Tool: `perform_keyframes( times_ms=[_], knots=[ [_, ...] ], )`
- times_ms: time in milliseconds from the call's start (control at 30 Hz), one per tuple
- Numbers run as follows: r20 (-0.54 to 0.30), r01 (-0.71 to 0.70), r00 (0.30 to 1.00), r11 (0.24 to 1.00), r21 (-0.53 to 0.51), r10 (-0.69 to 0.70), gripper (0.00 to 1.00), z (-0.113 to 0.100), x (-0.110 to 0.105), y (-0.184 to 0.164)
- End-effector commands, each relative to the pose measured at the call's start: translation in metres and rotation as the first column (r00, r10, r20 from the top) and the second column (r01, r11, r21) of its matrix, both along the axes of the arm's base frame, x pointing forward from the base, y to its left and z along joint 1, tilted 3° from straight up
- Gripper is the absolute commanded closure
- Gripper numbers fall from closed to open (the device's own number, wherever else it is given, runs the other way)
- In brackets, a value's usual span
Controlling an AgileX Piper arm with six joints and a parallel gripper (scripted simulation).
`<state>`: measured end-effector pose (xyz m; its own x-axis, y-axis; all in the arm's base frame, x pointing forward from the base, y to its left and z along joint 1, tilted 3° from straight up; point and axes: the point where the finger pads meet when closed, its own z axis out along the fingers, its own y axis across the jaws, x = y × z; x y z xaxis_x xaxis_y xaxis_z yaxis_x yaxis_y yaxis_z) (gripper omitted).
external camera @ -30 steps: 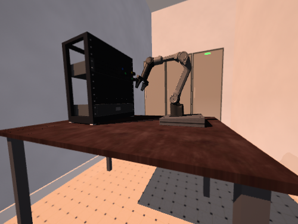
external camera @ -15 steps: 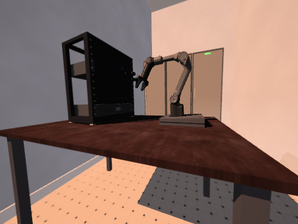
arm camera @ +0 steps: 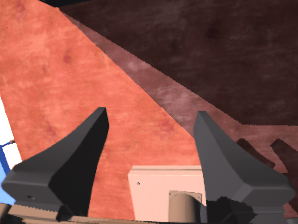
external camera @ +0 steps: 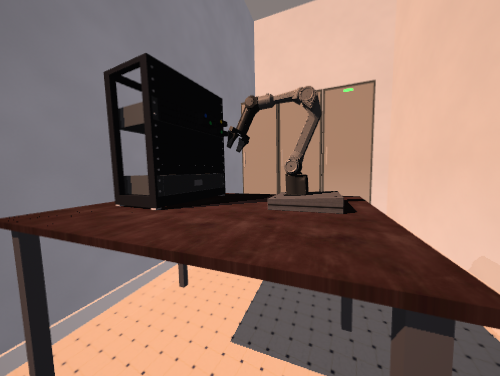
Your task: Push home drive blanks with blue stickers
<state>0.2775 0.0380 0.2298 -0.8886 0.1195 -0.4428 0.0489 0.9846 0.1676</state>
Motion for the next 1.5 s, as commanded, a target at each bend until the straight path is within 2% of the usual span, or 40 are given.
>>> perform_keyframes(
  times_ms=[0, 267, 733, 1133, 1200, 1467],
  knots=[
    [0.011, 0.004, 1.0, 1.0, -0.007, -0.004, 0.0, 0.001, 0.001, -0.003],
    [0.06, 0.028, 0.998, 0.999, -0.046, -0.025, 0.0, 0.005, 0.008, -0.016],
    [0.239, 0.116, 0.969, 0.975, -0.19, -0.069, 0.0, 0.025, 0.027, -0.066],
    [0.479, 0.244, 0.878, 0.881, -0.405, -0.023, 0.0, 0.072, 0.04, -0.13],
    [0.479, 0.244, 0.878, 0.881, -0.405, -0.023, 0.0, 0.072, 0.04, -0.13],
    [0.6, 0.325, 0.793, 0.761, -0.562, 0.104, 0.0, 0.117, 0.038, -0.163]
  ],
)
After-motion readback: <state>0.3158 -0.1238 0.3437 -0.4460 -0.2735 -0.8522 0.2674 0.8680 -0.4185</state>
